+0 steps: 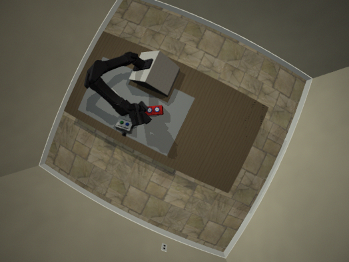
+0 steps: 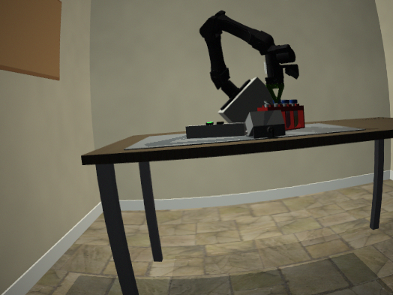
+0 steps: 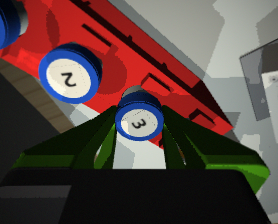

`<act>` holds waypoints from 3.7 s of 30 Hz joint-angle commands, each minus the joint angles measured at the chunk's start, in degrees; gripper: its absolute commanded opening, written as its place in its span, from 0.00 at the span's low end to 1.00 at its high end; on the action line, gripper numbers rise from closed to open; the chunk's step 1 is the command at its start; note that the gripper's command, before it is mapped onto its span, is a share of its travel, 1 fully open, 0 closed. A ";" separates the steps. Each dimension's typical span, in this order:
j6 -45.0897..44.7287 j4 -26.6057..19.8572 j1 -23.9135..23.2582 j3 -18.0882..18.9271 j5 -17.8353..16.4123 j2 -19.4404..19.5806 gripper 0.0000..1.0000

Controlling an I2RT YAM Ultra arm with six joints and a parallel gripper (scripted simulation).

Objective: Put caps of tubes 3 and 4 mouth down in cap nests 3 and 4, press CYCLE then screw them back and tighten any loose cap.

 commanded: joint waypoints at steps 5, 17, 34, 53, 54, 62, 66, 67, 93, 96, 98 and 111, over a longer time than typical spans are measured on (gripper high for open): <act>23.07 0.14 0.29 0.15 0.03 -0.33 0.00; 51.69 0.21 0.26 0.12 0.04 -0.30 0.00; 94.61 0.31 0.22 0.07 0.07 -0.27 0.00; 125.55 0.39 0.19 0.03 0.08 -0.24 0.00; 125.55 0.39 0.19 0.03 0.08 -0.24 0.49; 125.54 0.39 0.18 0.03 0.08 -0.24 0.49; 120.83 0.27 0.24 0.09 0.06 -0.27 0.49; 120.83 0.27 0.24 0.09 0.06 -0.27 0.49; 44.43 0.33 0.23 -0.04 0.06 -0.36 0.49; 35.76 0.32 0.23 -0.04 0.05 -0.37 0.49; 30.10 0.33 0.23 -0.05 0.05 -0.38 0.49; -3.18 0.34 0.22 -0.09 0.05 -0.40 0.49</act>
